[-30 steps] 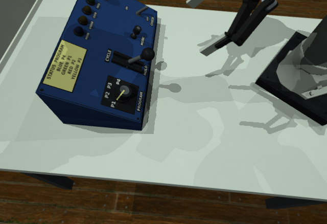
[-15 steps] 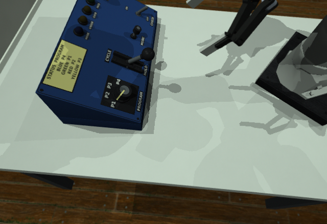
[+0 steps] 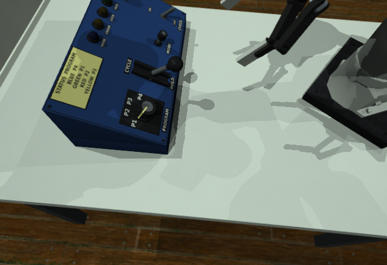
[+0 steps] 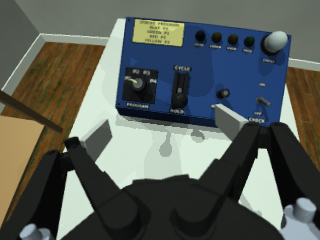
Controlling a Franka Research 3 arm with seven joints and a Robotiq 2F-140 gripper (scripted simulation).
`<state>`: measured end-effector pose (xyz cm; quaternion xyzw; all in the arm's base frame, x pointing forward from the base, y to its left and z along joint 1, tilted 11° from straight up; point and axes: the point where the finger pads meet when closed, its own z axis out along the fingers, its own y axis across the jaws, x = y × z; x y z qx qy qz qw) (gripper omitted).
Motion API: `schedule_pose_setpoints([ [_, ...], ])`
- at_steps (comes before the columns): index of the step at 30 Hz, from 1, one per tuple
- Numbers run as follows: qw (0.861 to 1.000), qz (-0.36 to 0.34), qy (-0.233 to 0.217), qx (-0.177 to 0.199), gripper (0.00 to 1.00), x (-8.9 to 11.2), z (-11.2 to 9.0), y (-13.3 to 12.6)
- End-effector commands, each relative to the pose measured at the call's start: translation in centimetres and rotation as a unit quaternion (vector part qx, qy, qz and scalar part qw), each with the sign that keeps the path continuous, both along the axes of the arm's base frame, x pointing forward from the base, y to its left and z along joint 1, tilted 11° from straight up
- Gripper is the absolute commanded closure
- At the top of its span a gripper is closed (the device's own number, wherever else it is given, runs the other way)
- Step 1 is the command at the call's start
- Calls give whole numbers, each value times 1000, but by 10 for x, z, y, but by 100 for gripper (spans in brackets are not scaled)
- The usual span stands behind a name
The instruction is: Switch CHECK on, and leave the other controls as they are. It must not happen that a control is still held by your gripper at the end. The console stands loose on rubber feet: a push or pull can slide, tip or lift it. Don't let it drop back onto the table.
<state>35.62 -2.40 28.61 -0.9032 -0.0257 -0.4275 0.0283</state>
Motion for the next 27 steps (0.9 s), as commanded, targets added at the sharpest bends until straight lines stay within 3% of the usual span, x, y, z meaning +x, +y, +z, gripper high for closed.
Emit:
schedule_pose_setpoints([
  [1,1000,-1,1,2,0,-1,-1,1],
  [8,1000,4,-2,6,0,4,3,-6],
  [12,1000,14,-13,15,0,18,9,-37],
  [14,1000,14,-13,15,0,18,9,-37],
  [16,1000,17,-19,18,0,26,7,-64],
  [20,1000,12,-23,18,0,35,-19,-135],
  [21,1000,12,-23,18,0,35,-19,-135],
  [24,1000,5,-15,11,0,31,-53,-183],
  [27,1000,1,-4,5,0,23,-82,-213],
])
